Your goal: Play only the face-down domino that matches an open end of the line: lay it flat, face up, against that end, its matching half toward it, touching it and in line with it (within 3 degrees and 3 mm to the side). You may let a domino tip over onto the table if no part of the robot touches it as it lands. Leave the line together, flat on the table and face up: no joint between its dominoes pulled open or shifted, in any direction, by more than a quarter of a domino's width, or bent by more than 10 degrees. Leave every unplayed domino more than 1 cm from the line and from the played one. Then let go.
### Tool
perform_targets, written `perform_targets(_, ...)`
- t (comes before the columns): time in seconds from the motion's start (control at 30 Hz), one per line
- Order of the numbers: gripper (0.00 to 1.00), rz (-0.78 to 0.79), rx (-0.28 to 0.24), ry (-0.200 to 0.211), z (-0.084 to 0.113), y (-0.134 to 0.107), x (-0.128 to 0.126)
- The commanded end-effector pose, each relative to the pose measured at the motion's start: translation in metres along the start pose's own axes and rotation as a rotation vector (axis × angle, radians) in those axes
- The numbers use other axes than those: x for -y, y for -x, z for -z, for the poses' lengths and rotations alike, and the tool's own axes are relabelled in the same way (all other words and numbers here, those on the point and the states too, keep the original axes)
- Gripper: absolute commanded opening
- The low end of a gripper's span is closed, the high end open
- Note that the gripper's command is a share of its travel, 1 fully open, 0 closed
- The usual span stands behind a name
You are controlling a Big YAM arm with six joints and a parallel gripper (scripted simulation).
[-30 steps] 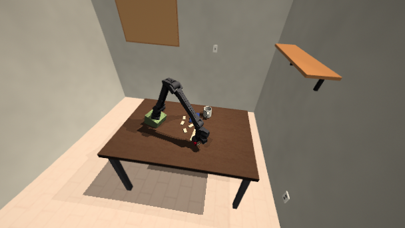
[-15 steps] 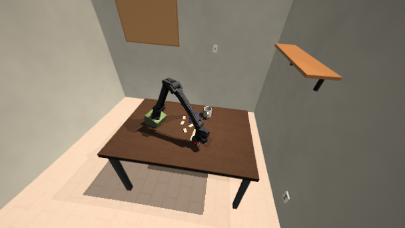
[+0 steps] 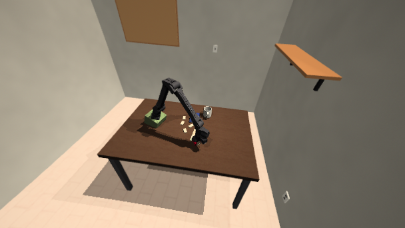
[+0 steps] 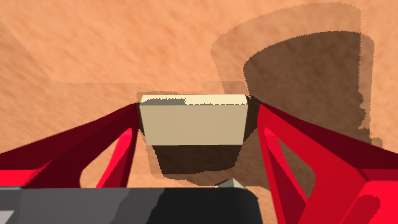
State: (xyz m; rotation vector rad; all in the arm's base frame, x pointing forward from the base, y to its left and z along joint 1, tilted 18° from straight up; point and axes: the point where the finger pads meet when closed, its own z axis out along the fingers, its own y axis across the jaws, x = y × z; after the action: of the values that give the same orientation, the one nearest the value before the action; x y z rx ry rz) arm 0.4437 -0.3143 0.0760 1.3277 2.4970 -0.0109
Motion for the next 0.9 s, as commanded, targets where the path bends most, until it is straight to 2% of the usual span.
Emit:
perform_targets(0.0, 0.72, 0.011, 0.004, 0.009, 0.004, -0.002, -0.008)
perform_targets(0.37, 0.72, 0.019, 0.001, 0.013, 0.004, -0.005, -0.013)
perform_targets(0.4, 0.72, 0.003, 0.008, 0.005, 0.004, 0.002, -0.003)
perform_targets(0.87, 0.72, 0.021, 0.000, 0.015, 0.005, -0.006, -0.014)
